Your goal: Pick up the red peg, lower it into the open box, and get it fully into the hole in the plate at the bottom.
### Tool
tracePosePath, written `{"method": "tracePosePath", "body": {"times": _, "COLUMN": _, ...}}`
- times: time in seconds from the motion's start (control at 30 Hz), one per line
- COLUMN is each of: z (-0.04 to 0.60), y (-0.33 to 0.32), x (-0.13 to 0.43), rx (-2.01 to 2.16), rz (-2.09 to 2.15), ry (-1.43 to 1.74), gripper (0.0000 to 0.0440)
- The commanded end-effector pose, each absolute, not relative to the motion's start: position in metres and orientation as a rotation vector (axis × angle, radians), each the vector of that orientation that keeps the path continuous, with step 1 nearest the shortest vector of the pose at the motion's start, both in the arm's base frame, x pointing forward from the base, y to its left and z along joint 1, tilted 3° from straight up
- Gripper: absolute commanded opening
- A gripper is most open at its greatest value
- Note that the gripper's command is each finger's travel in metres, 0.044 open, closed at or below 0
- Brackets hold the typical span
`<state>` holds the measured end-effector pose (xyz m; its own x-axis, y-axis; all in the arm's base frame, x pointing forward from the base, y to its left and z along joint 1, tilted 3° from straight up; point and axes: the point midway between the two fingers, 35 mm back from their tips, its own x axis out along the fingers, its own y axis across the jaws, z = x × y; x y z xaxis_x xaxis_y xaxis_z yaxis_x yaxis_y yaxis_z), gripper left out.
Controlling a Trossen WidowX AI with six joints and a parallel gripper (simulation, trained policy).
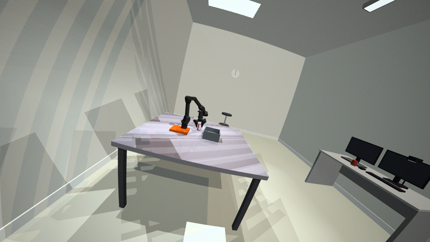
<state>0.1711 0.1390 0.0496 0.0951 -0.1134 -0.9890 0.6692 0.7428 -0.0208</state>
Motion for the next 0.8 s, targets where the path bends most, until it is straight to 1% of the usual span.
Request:
{"method": "tracePosePath", "body": {"times": 0.0, "z": 0.036, "y": 0.14, "x": 0.168, "rx": 0.483, "rz": -0.602, "ry": 1.378, "gripper": 0.039}}
{"method": "tracePosePath", "body": {"times": 0.33, "z": 0.017, "y": 0.138, "x": 0.165, "rx": 0.45, "rz": -0.627, "ry": 1.428, "gripper": 0.0129}}
{"method": "tracePosePath", "body": {"times": 0.4, "z": 0.015, "y": 0.138, "x": 0.165, "rx": 0.442, "rz": -0.638, "ry": 1.434, "gripper": 0.0081}}
{"method": "tracePosePath", "body": {"times": 0.47, "z": 0.014, "y": 0.138, "x": 0.166, "rx": 0.435, "rz": -0.646, "ry": 1.441, "gripper": 0.0042}}
{"method": "tracePosePath", "body": {"times": 0.5, "z": 0.014, "y": 0.139, "x": 0.166, "rx": 0.431, "rz": -0.649, "ry": 1.443, "gripper": 0.0025}}
{"method": "tracePosePath", "body": {"times": 0.53, "z": 0.018, "y": 0.137, "x": 0.169, "rx": 0.427, "rz": -0.648, "ry": 1.433, "gripper": 0.002}}
{"method": "tracePosePath", "body": {"times": 0.7, "z": 0.039, "y": 0.135, "x": 0.182, "rx": 0.418, "rz": -0.634, "ry": 1.383, "gripper": 0.0001}}
{"method": "tracePosePath", "body": {"times": 0.77, "z": 0.05, "y": 0.134, "x": 0.187, "rx": 0.419, "rz": -0.632, "ry": 1.367, "gripper": 0.0}}
